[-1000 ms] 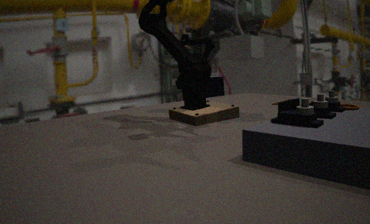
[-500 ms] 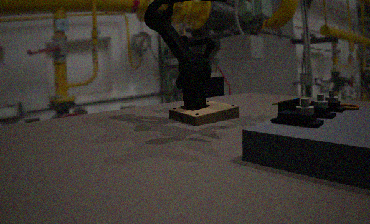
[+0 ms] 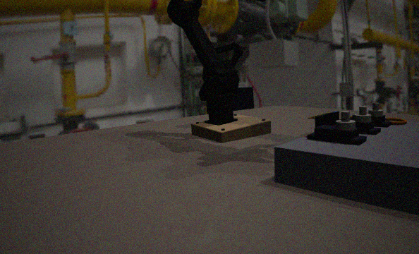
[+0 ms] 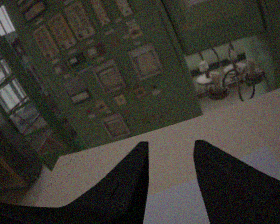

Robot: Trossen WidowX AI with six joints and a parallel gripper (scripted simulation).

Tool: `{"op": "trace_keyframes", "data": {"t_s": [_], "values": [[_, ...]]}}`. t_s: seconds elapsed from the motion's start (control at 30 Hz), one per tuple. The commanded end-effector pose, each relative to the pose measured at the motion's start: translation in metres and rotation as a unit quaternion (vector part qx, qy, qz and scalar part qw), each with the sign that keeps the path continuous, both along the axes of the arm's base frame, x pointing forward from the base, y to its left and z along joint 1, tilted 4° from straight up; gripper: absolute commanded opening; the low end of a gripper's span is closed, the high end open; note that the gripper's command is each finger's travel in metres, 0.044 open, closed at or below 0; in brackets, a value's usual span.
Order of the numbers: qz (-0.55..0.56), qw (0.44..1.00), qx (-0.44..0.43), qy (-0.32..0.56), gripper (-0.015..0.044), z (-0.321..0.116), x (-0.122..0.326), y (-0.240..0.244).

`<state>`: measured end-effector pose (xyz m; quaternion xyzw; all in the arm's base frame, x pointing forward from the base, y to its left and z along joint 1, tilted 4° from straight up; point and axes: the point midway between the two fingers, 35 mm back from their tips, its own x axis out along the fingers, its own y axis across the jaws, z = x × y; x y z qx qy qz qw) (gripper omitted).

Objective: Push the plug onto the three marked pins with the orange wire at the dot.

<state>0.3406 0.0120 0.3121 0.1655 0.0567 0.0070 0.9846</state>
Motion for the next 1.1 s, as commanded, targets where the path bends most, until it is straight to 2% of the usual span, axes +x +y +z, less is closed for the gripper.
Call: {"op": "trace_keyframes", "data": {"t_s": [0.0,0.53,1.07], "values": [[-0.007,0.997,0.07,0.039,0.0115,-0.009,0.01,0.004],[-0.066,0.937,0.295,0.173,0.0115,-0.045,0.038,0.023],[-0.186,0.81,0.478,0.282,0.0115,-0.086,0.055,0.043]]}}
